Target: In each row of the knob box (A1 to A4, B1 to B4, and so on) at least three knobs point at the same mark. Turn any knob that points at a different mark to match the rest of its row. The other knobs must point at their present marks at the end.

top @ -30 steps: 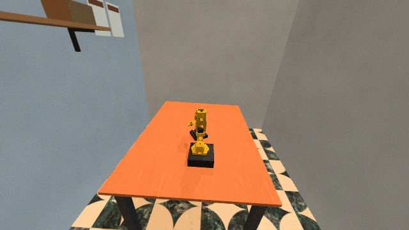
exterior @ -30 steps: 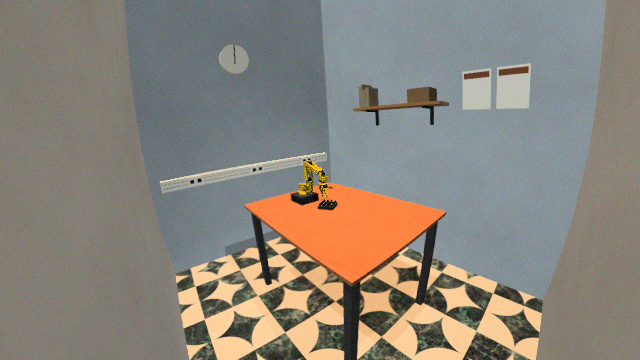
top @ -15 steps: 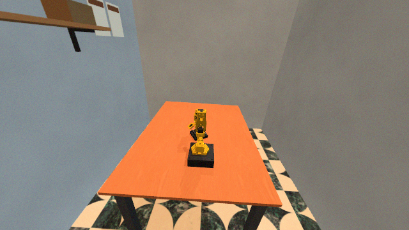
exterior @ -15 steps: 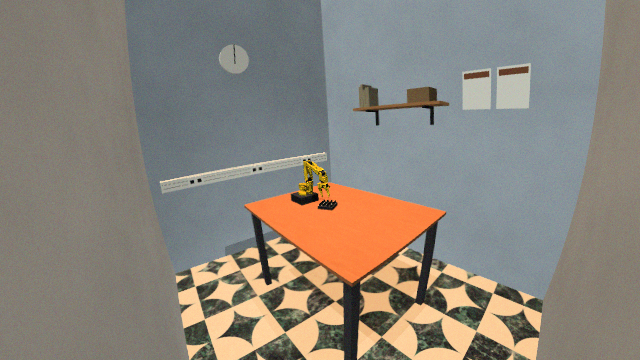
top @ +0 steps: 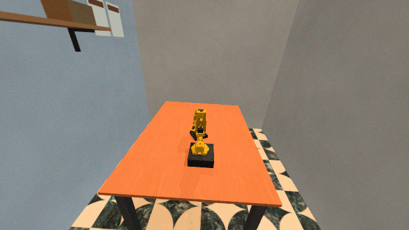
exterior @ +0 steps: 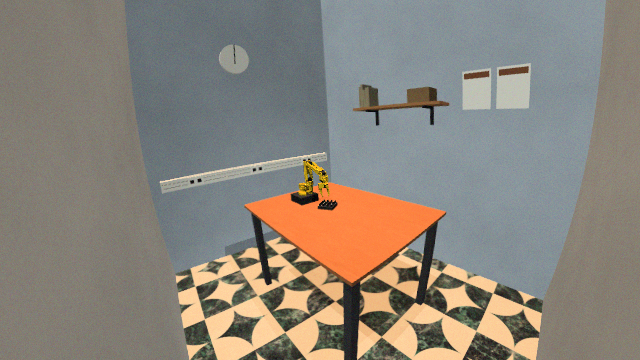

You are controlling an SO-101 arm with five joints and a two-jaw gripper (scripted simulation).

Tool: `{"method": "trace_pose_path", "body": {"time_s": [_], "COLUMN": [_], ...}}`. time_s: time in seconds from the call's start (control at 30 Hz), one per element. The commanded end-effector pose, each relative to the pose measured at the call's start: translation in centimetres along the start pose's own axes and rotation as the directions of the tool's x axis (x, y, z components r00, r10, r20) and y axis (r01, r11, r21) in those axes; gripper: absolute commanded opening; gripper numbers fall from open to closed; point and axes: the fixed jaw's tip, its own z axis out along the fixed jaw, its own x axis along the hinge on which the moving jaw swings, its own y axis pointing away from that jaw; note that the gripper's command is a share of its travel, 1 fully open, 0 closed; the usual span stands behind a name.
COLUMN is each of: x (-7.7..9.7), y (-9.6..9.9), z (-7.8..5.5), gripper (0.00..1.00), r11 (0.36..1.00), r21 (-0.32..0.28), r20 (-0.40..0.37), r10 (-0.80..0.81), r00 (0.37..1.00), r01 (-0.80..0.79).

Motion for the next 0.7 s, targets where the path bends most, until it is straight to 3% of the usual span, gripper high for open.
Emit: {"method": "trace_pose_path", "body": {"time_s": [0.0,0.23,0.63,0.67], "x": [-0.07,0.01,0.13,0.13], "y": [-0.2,-0.35,-0.76,-0.76], "z": [0.03,0.03,0.04,0.04], "gripper": [0.21,0.19,0.16,0.16], "r11": [0.982,0.922,0.658,0.658], "r21": [-0.004,-0.002,0.003,0.003], "r20": [0.01,0.011,0.01,0.01], "r10": [-0.187,-0.386,-0.753,-0.753], "r00": [0.982,0.922,0.658,0.658], "r01": [0.187,0.386,0.753,0.753]}}
